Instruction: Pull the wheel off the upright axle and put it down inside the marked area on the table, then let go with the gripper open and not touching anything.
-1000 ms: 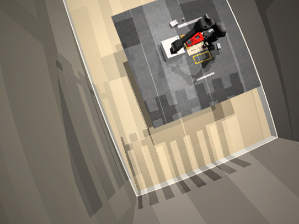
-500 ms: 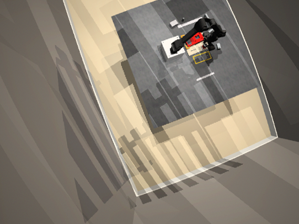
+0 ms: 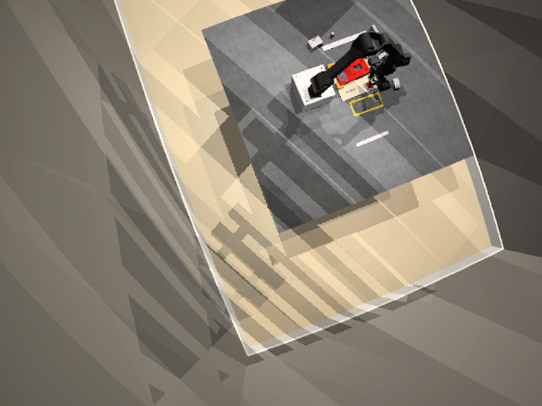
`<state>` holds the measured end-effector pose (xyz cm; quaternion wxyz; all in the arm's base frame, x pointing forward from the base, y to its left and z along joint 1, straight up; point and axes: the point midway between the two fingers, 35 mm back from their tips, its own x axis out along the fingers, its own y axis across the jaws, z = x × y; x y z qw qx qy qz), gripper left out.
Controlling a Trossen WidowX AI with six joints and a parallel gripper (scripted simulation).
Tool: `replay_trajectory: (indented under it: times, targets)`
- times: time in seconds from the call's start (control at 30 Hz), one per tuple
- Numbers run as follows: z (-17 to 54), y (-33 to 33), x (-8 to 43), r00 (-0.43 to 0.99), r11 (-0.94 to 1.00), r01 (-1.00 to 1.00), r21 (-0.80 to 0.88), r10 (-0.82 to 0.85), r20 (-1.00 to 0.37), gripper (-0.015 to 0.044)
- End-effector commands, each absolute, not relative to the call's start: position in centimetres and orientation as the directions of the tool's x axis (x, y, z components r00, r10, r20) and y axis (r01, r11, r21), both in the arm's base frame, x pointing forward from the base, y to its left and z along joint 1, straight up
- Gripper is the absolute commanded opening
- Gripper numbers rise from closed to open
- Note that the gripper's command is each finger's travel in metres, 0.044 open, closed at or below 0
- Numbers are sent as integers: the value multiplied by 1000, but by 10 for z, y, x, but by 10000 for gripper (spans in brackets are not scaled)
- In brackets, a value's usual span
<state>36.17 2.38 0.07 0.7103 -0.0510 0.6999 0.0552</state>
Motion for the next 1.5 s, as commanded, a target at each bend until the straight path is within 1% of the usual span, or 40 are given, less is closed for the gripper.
replay_trajectory:
  times: [0.0, 1.13, 1.47]
  targets:
    - [9, 24, 363, 28, 988, -154, 5, 10, -1000, 0]
    - [21, 24, 362, 33, 988, -156, 4, 10, -999, 0]
    - [58, 23, 355, 34, 988, -156, 4, 9, -999, 0]
